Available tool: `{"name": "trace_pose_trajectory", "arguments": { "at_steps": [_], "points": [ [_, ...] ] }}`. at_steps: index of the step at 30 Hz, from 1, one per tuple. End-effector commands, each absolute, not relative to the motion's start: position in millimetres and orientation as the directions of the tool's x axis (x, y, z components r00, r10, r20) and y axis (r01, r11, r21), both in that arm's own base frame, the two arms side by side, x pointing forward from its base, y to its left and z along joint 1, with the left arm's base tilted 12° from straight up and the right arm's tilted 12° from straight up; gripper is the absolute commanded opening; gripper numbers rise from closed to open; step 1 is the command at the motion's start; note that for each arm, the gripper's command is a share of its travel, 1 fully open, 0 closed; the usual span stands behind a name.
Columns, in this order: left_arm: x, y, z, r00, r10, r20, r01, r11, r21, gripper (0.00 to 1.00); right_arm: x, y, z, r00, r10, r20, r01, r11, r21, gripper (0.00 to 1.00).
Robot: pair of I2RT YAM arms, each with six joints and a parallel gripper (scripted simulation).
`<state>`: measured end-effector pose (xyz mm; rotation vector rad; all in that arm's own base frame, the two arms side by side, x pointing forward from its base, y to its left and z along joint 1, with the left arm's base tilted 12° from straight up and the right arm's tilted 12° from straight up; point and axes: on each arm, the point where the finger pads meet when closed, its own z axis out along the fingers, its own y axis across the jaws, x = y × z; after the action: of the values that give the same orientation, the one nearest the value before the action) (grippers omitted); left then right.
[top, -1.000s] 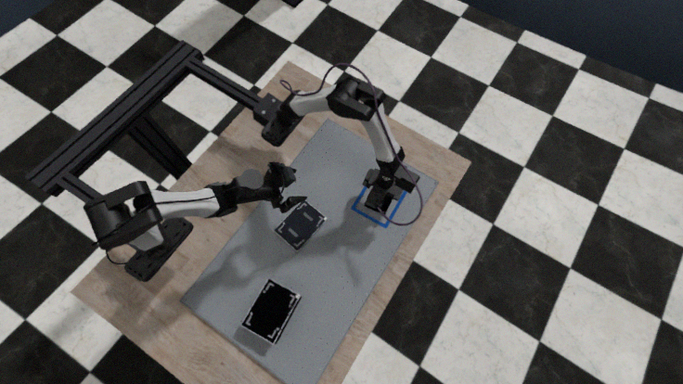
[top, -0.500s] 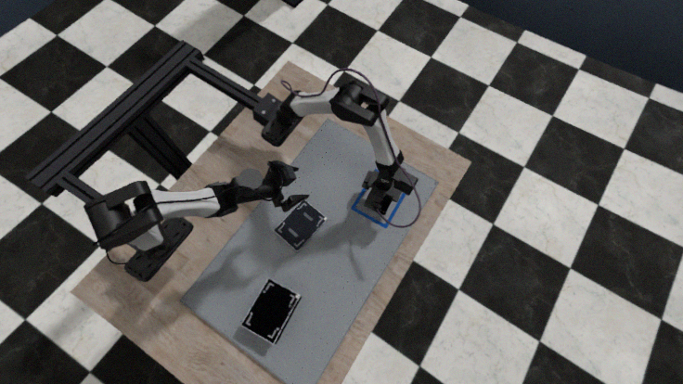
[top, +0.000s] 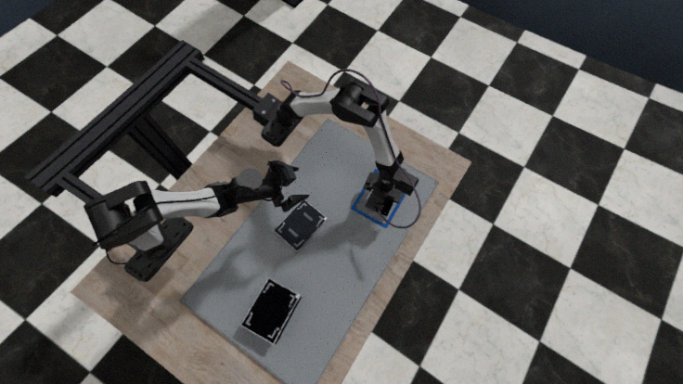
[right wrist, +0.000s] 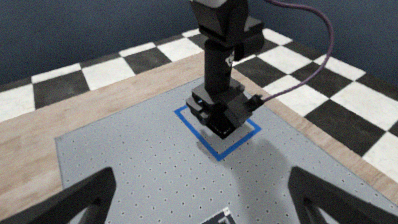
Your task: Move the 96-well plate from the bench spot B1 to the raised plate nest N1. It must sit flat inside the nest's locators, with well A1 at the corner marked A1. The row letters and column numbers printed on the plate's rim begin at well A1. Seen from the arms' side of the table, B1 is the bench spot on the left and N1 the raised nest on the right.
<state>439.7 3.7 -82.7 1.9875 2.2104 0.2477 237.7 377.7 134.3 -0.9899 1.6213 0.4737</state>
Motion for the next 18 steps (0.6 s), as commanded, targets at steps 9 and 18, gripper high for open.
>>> {"name": "trace_pose_trajectory", "arguments": {
  "at_steps": [9,18],
  "points": [
    [425.9,7.6,-103.3,-0.111,0.994,0.007,0.978,0.108,0.178,1.0,243.2,386.1,158.3,0.014,-0.298,-0.954,-0.79,0.581,-0.193,1.0],
    [433.5,4.6,-99.1,-0.112,0.994,0.005,0.977,0.109,0.184,0.76,243.2,386.1,158.3,0.014,-0.298,-0.954,-0.79,0.581,-0.193,1.0]
  ]
}}
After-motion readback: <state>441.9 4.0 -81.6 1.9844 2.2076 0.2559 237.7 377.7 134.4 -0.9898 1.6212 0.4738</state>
